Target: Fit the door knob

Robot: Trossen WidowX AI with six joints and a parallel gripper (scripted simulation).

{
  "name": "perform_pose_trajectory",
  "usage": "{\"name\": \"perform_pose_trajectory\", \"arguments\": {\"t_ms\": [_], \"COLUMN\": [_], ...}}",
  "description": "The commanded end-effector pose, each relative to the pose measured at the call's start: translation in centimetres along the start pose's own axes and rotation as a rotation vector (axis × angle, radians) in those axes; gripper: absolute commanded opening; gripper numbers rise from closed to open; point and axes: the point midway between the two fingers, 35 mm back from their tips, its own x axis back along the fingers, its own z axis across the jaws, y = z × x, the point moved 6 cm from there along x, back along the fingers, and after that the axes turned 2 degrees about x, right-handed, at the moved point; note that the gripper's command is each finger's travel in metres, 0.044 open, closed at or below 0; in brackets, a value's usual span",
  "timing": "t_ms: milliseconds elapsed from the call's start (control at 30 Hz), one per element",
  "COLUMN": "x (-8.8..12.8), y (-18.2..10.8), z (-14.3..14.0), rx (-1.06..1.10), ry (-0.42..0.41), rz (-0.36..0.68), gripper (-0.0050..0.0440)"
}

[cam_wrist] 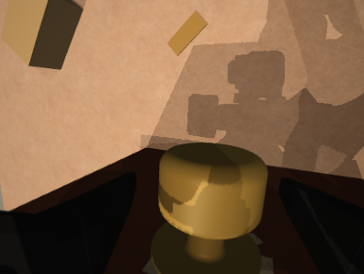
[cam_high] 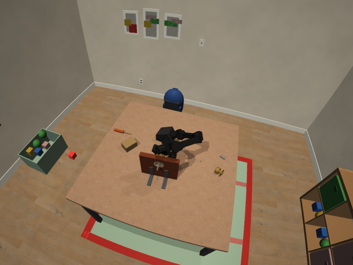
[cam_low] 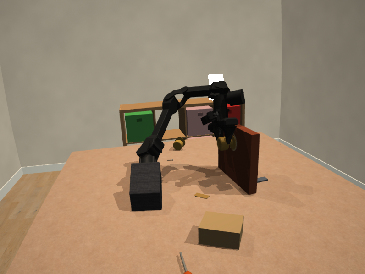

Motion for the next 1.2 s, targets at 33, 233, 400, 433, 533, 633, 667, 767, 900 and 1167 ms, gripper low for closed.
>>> {"name": "perform_pose_trajectory", "arguments": {"t_ms": [33,233,400,433,533,633,667,767,900,1167], "x": [0.0,0.0,0.0,-0.1,-0.1,-0.3,-0.3,-0.4,-0.5,-0.7], "y": [0.0,0.0,0.6,1.1,1.8,3.6,3.9,5.1,7.2,9.6], "z": [0.0,0.0,0.0,0.0,-0.1,-0.1,-0.2,-0.2,-0.3,-0.4], "rx": [0.001,0.001,0.001,0.000,0.000,0.000,0.000,0.000,0.000,0.000], "ry": [0.000,0.000,0.000,0.000,0.000,0.000,0.000,0.000,0.000,0.000], "rz": [0.000,0.000,0.000,0.000,0.000,0.000,0.000,0.000,0.000,0.000], "gripper": [0.0440,0.0440,0.0440,0.0440,0.0440,0.0440,0.0440,0.0440,0.0440,0.0440]}}
